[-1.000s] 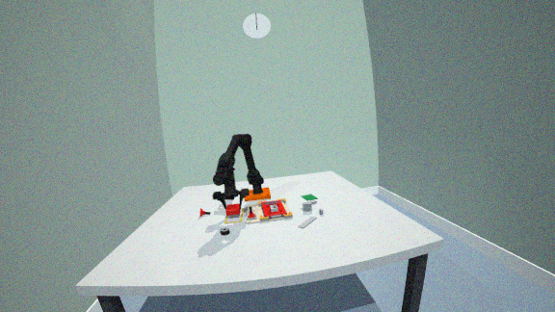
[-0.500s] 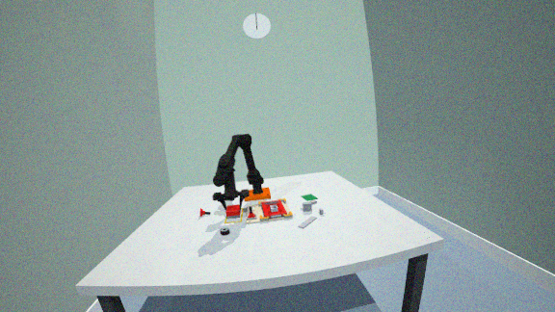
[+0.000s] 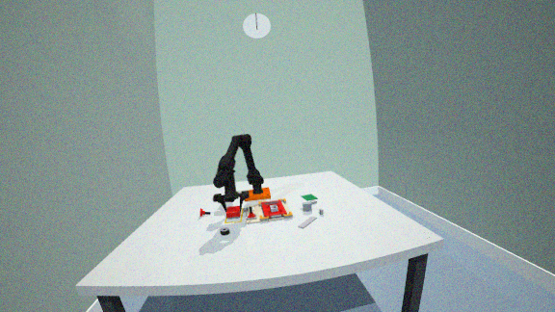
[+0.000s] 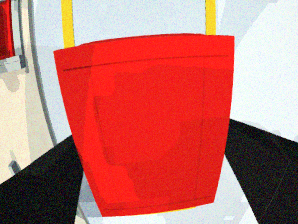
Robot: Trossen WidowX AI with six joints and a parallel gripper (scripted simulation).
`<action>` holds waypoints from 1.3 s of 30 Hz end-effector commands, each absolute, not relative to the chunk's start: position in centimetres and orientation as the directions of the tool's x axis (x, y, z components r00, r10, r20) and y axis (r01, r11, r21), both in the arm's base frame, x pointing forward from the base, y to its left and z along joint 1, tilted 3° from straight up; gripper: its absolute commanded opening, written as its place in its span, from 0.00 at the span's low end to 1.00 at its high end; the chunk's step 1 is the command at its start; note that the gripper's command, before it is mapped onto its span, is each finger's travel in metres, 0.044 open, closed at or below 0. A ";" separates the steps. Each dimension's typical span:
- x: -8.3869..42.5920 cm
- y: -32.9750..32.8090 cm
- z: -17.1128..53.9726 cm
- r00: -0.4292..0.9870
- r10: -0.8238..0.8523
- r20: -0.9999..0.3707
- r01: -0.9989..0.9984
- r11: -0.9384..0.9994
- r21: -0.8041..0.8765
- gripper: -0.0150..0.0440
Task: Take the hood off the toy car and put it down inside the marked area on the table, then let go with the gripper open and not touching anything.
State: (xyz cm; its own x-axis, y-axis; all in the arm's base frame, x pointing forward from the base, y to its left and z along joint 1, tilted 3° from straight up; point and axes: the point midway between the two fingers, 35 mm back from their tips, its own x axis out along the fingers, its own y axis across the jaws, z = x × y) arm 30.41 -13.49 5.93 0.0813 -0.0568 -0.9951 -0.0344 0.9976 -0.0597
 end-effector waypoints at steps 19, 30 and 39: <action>30.4 -13.5 5.1 0.078 -0.055 -0.995 -0.035 0.998 -0.058 0.30; 30.4 -13.5 5.1 0.078 -0.055 -0.995 -0.035 0.998 -0.058 0.79; 30.4 -13.4 9.0 0.072 -0.055 -0.996 -0.035 0.998 -0.057 1.00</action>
